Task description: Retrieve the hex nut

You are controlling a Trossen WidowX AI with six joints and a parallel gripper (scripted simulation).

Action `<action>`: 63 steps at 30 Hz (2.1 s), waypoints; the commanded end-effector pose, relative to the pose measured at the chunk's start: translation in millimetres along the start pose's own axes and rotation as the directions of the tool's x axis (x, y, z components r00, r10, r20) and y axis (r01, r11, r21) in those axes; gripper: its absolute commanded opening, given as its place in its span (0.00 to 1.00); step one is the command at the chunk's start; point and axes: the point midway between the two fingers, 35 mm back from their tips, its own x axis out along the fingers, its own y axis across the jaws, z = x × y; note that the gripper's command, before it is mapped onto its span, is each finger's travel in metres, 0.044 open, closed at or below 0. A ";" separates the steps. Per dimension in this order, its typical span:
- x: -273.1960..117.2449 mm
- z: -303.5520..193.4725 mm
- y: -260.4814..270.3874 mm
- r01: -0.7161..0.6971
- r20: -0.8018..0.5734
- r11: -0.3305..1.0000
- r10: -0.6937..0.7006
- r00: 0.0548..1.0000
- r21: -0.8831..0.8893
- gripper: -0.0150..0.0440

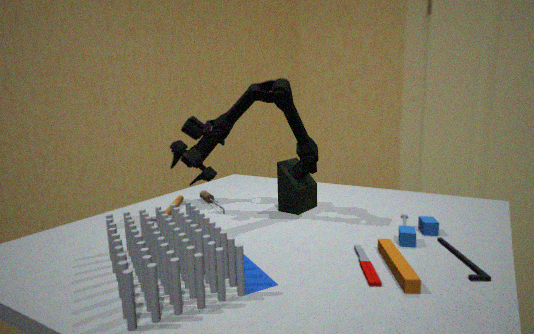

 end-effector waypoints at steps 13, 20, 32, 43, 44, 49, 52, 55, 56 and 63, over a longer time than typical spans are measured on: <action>28.7 -163.0 49.4 -0.487 -0.014 0.662 0.585 0.811 -0.570 1.00; 26.8 -174.6 58.9 -0.483 0.022 0.608 0.635 0.772 -0.630 1.00; 23.3 -176.1 62.9 -0.491 0.028 0.601 0.650 0.759 -0.630 1.00; 14.0 -148.9 67.9 -0.397 0.116 0.685 0.573 0.811 -0.612 1.00; 11.3 -142.6 69.6 -0.374 0.136 0.701 0.556 0.820 -0.607 1.00; 3.9 -127.5 74.6 -0.319 0.186 0.738 0.512 0.838 -0.594 1.00; 3.9 -127.5 74.6 -0.319 0.186 0.738 0.512 0.838 -0.594 0.96; 3.9 -127.5 74.6 -0.319 0.186 0.738 0.512 0.838 -0.594 0.82; 3.9 -127.5 74.6 -0.319 0.186 0.738 0.512 0.838 -0.594 0.78; 3.9 -127.5 74.6 -0.319 0.186 0.738 0.512 0.838 -0.594 0.73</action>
